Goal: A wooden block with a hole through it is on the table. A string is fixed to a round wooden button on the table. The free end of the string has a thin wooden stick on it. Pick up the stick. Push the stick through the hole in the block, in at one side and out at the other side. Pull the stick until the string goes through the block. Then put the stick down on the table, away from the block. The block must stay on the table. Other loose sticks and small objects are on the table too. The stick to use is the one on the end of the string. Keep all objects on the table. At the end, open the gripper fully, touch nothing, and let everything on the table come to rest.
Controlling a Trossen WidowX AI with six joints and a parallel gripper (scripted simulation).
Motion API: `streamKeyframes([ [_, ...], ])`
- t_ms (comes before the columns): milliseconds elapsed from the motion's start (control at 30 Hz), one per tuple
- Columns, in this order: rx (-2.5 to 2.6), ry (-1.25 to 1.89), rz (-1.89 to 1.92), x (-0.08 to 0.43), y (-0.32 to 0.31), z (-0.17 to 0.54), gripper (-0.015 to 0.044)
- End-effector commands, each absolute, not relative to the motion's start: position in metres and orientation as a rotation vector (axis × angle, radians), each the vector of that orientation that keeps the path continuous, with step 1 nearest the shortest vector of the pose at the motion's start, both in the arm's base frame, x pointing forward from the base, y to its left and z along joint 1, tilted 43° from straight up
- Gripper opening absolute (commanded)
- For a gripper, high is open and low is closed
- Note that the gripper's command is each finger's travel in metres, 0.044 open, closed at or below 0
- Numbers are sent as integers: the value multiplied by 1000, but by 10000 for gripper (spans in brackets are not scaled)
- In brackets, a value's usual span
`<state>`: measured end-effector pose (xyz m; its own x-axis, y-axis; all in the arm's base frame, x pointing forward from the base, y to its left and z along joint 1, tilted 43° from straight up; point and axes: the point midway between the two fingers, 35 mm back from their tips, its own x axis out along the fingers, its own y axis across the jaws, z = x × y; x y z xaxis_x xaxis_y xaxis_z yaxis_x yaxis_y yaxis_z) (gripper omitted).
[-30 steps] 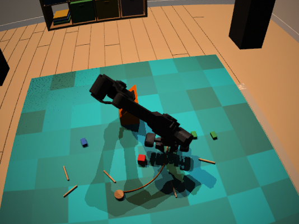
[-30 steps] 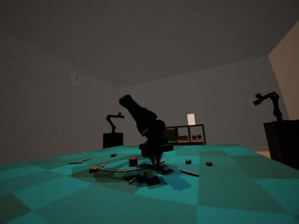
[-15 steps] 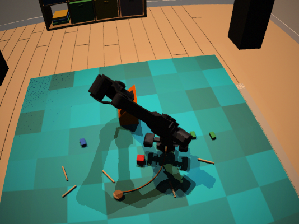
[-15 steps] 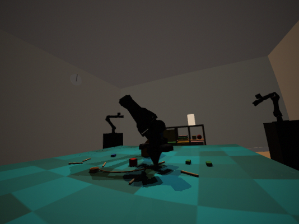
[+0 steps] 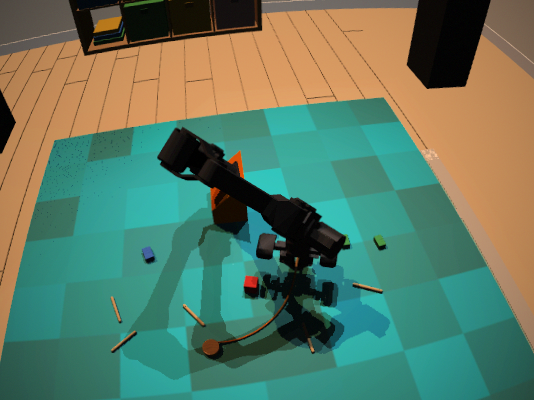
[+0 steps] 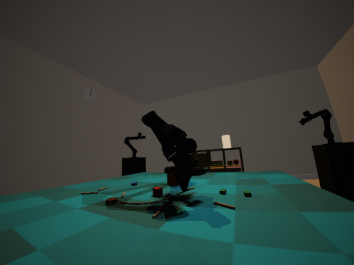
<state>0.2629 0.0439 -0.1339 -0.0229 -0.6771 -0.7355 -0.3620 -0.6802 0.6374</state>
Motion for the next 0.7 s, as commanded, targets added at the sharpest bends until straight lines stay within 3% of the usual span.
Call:
streamKeyframes([
  [0,2010,-1103,-1765,266,49,-129,0],
  [667,2010,-1102,-1766,266,67,-110,0],
])
